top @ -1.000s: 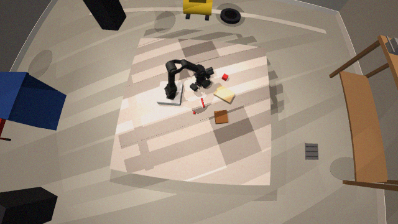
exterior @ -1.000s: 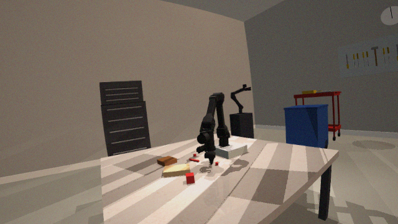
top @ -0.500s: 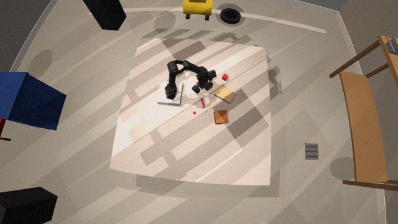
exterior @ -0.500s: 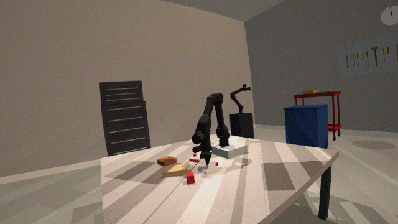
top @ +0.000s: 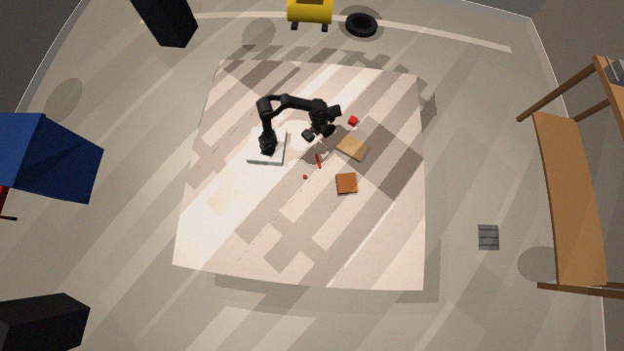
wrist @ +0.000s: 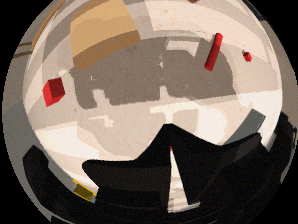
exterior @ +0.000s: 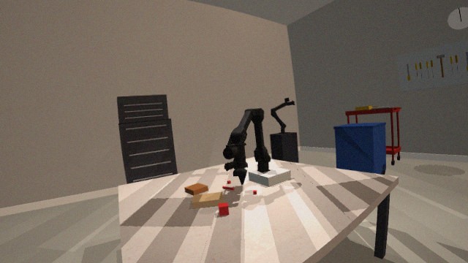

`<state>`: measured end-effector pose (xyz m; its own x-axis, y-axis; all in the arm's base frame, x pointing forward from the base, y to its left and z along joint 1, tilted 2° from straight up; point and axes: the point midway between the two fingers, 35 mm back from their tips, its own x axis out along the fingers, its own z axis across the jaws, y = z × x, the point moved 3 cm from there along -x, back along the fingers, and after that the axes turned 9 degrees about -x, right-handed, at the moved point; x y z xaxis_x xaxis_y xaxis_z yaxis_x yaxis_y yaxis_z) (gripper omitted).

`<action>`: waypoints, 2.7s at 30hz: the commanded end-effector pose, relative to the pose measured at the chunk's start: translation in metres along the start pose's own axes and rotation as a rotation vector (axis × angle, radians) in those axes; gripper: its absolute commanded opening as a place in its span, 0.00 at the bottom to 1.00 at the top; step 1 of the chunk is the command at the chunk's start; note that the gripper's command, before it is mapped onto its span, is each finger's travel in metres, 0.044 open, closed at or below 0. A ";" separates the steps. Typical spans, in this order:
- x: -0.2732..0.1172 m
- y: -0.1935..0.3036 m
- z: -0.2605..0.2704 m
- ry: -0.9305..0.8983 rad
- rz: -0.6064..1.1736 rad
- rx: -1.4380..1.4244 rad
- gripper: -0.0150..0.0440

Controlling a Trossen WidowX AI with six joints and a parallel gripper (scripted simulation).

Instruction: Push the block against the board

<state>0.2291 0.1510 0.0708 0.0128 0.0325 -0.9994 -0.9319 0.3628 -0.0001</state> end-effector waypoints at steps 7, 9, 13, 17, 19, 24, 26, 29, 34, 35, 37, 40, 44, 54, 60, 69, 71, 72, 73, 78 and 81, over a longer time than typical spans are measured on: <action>-0.013 -0.123 -0.023 0.000 -0.011 0.252 0.25; -0.014 -0.152 -0.038 -0.001 -0.014 0.317 0.25; -0.013 -0.203 -0.075 -0.002 -0.020 0.437 0.25; -0.011 -0.244 -0.121 -0.003 -0.025 0.550 0.25; -0.011 -0.262 -0.147 0.001 -0.024 0.595 0.25; -0.010 -0.291 -0.208 0.009 -0.021 0.690 0.25; -0.010 -0.292 -0.210 0.009 -0.021 0.693 0.25; -0.007 -0.292 -0.210 0.009 -0.021 0.693 0.25; 0.045 -0.293 -0.210 0.009 -0.021 0.693 0.25; 0.045 -0.293 -0.210 0.009 -0.021 0.693 0.25; 0.045 -0.293 -0.210 0.009 -0.021 0.693 0.25; 0.045 -0.293 -0.210 0.009 -0.021 0.693 0.25; 0.045 -0.291 -0.207 0.009 -0.021 0.693 0.25; 0.046 -0.282 -0.195 0.008 -0.020 0.693 0.25; 0.046 -0.277 -0.188 0.008 -0.019 0.693 0.25; 0.046 -0.269 -0.178 0.007 -0.018 0.693 0.25; 0.046 -0.268 -0.175 0.007 -0.018 0.693 0.25; 0.046 -0.267 -0.174 0.007 -0.018 0.693 0.25; 0.046 -0.266 -0.173 0.007 -0.018 0.693 0.25; 0.047 -0.262 -0.167 0.007 -0.018 0.693 0.25; 0.047 -0.259 -0.163 0.006 -0.017 0.693 0.25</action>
<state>0.4143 -0.1014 0.0197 0.0248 0.0126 -0.9996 -0.4826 0.8758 -0.0009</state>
